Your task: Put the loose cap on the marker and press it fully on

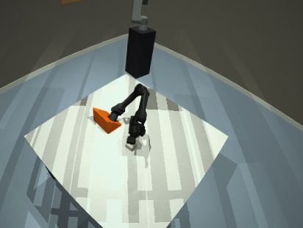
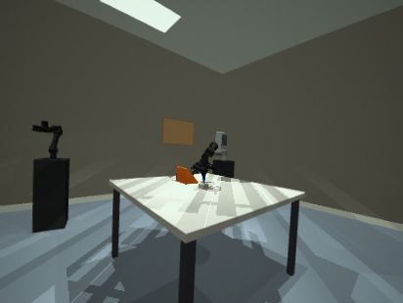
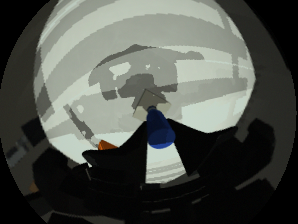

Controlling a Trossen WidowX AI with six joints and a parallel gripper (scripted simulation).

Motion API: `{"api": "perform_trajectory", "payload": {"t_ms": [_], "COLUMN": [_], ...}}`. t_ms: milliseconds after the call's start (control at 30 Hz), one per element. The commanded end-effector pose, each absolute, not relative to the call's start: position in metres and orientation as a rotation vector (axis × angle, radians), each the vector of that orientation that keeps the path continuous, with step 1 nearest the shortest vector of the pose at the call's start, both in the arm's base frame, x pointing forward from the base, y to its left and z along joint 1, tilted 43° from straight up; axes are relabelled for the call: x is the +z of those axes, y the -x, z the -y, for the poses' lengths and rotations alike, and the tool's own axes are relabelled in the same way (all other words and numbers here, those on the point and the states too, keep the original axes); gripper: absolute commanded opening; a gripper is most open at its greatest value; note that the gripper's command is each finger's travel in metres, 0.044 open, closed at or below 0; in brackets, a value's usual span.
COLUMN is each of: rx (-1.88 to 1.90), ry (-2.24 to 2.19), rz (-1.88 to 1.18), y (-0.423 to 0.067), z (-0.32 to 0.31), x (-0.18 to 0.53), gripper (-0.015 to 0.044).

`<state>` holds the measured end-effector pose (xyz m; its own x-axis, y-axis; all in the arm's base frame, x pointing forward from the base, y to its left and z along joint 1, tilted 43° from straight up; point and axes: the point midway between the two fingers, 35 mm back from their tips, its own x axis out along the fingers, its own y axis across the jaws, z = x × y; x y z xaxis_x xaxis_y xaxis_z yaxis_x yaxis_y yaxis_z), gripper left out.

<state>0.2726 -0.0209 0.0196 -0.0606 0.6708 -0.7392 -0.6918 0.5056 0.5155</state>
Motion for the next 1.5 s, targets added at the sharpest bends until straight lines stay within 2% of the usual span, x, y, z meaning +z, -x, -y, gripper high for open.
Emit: {"api": "perform_trajectory", "payload": {"t_ms": [0,1233,1467], "rx": [1.113,1.114,1.116], "ry": [0.013,0.013,0.021], "rz": [-1.193,-1.193,-1.192], "y": [-0.2717,-0.2711,-0.2709], "z": [0.0150,0.0122,0.0127], "x": [0.0135,0.0108,0.0112], "gripper": [0.0000,0.0000,0.0184]}}
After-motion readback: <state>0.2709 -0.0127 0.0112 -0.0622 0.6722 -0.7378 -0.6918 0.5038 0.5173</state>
